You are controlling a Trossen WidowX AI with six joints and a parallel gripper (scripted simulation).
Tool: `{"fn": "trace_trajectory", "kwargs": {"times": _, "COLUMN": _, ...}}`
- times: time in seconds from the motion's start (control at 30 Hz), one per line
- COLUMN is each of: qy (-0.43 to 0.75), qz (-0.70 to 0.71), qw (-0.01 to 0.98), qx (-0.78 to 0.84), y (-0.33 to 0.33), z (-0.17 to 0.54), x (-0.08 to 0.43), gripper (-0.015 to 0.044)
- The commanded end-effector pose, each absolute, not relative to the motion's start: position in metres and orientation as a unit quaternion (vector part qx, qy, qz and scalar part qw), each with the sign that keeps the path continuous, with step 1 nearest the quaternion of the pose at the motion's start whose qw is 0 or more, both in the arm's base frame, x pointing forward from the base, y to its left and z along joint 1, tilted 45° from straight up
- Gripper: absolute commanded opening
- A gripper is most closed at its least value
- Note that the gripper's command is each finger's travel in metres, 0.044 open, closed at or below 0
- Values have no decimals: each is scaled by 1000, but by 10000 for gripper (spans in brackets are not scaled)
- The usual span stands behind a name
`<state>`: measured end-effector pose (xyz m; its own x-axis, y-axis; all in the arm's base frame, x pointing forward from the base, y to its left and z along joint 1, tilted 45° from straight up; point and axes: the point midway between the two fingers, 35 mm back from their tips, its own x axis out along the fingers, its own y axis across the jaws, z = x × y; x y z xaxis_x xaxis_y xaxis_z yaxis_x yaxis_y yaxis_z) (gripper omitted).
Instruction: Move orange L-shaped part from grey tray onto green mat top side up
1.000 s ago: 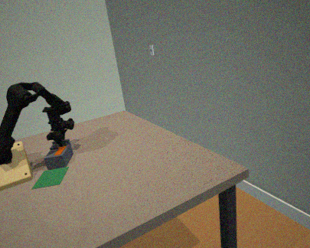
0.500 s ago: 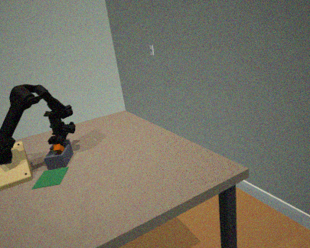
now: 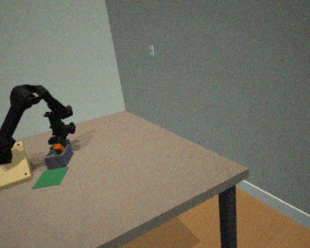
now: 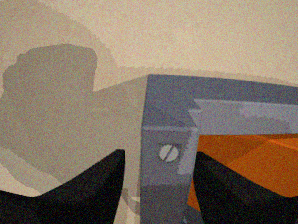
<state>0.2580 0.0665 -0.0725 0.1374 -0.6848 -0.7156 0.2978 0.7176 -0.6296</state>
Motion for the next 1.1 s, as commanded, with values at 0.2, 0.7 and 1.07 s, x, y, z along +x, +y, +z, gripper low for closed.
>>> {"fn": "trace_trajectory", "kwargs": {"times": 0.2, "qy": 565, "qz": -335, "qw": 734, "qx": -171, "y": 67, "z": -72, "x": 258, "gripper": 180}}
{"fn": "trace_trajectory", "kwargs": {"times": 0.7, "qy": 567, "qz": -334, "qw": 732, "qx": -175, "y": 111, "z": -39, "x": 254, "gripper": 180}}
{"fn": "trace_trajectory", "kwargs": {"times": 1.07, "qy": 567, "qz": -335, "qw": 732, "qx": -176, "y": 141, "z": 5, "x": 242, "gripper": 180}}
